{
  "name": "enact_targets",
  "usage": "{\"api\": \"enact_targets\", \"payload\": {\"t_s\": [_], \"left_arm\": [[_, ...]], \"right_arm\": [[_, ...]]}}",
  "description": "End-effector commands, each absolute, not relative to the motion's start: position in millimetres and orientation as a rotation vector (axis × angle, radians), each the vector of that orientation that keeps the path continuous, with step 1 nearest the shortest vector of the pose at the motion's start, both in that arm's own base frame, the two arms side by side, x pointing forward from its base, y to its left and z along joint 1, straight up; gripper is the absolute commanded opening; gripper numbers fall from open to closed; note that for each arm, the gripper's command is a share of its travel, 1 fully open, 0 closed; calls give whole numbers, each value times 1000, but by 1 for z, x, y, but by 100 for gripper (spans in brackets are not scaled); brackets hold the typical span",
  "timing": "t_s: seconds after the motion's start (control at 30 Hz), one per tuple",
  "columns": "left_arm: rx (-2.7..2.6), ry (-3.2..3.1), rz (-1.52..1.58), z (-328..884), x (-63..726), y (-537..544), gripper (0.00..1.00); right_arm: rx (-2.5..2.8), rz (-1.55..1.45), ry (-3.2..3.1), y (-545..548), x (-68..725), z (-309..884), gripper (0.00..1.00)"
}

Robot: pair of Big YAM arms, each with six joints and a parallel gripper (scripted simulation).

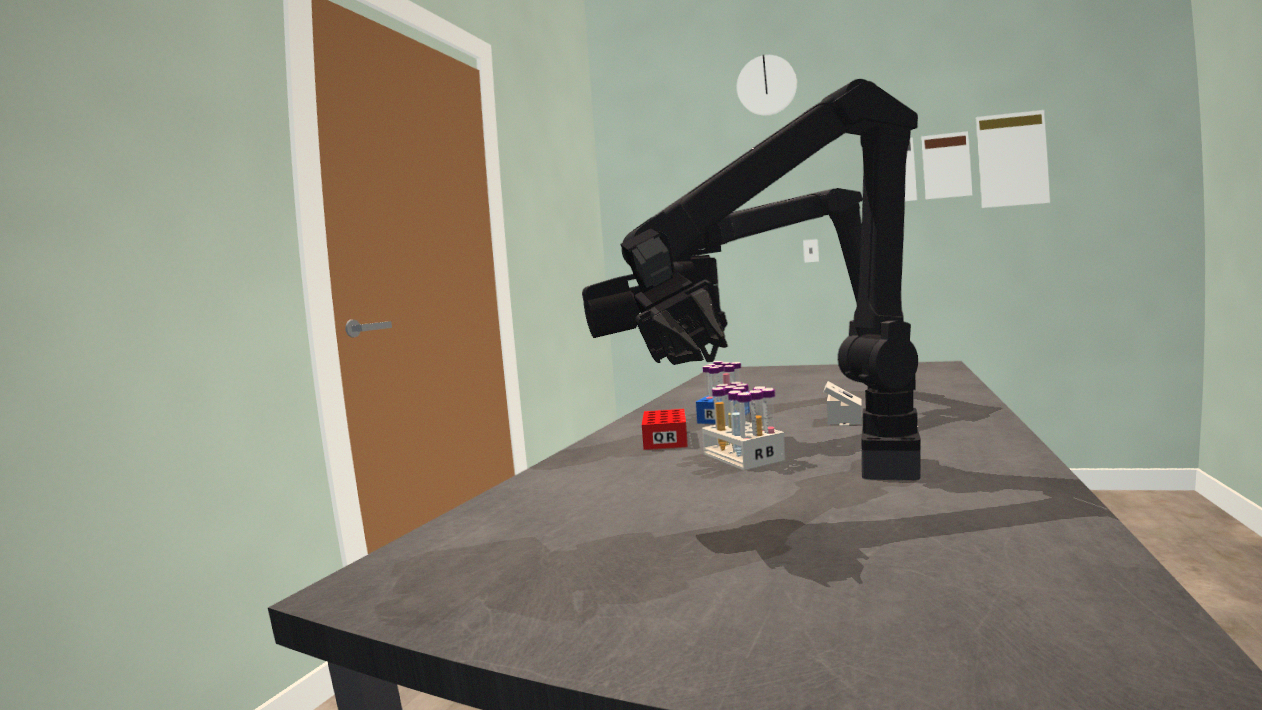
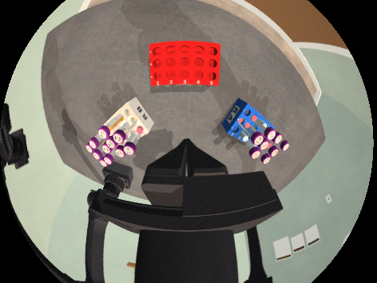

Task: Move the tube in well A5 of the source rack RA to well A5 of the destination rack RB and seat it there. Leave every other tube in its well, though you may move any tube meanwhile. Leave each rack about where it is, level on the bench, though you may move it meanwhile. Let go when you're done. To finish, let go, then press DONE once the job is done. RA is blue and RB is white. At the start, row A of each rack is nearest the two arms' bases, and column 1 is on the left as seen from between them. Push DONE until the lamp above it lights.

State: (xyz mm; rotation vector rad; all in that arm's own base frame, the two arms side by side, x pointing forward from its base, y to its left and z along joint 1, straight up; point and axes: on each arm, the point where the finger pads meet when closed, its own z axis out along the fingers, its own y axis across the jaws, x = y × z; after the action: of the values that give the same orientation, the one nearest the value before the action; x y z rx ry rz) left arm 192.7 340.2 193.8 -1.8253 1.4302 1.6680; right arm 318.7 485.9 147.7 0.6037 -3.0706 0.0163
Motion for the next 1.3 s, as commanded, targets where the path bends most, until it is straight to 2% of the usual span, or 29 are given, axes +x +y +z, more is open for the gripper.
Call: {"api": "enact_targets", "payload": {"t_s": [0.0,0.23,1.27], "left_arm": [[-1829,1400,1648,204,199,345,30],[-1829,1400,1648,204,199,345,30],[-1829,1400,1648,204,199,345,30]], "right_arm": [[432,-87,-3161,495,327,189,0],[99,-92,-3184,494,327,189,0],[104,-95,-3183,495,327,189,0]]}}
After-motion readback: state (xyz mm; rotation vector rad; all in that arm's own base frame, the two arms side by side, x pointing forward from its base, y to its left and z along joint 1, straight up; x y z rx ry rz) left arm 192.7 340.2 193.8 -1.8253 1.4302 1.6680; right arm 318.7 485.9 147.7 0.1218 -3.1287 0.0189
